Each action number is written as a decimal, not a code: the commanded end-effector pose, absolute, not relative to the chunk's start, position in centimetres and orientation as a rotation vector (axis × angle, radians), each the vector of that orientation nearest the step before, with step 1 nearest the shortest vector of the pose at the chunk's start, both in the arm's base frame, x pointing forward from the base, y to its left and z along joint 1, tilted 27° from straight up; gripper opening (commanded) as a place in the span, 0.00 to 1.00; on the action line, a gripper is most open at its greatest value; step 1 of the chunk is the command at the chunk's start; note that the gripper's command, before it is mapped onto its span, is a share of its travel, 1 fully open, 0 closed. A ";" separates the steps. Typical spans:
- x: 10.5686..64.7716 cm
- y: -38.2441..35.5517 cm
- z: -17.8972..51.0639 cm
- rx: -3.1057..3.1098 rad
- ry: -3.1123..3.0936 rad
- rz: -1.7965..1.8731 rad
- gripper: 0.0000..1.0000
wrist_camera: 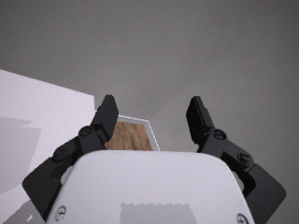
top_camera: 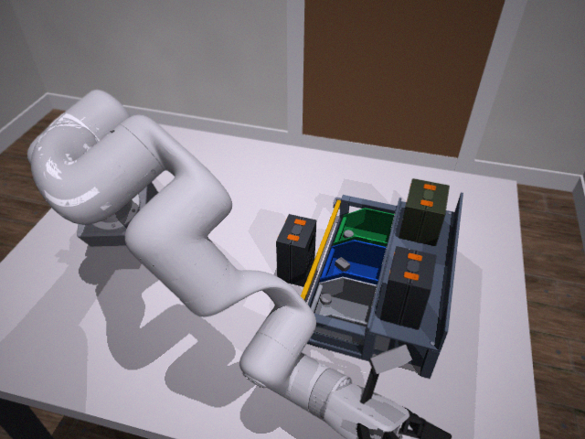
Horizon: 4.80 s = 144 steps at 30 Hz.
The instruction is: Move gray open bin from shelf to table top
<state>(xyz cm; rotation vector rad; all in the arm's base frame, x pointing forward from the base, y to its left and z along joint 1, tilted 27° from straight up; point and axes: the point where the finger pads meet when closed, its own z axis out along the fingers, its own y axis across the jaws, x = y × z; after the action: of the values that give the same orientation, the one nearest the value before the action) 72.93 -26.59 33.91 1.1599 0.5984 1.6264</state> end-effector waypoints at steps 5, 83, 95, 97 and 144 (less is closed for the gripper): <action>73.0 -26.5 34.2 1.155 0.598 1.629 1.00; 71.2 -22.1 43.4 1.154 0.597 1.629 1.00; 70.8 -21.0 45.9 1.154 0.597 1.629 1.00; 70.8 -21.0 45.9 1.154 0.597 1.629 1.00; 66.1 -21.9 43.7 1.154 0.597 1.629 1.00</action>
<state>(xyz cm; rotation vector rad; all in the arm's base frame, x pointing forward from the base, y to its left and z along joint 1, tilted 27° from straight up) 68.17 -21.98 43.66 1.1618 0.5981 1.6256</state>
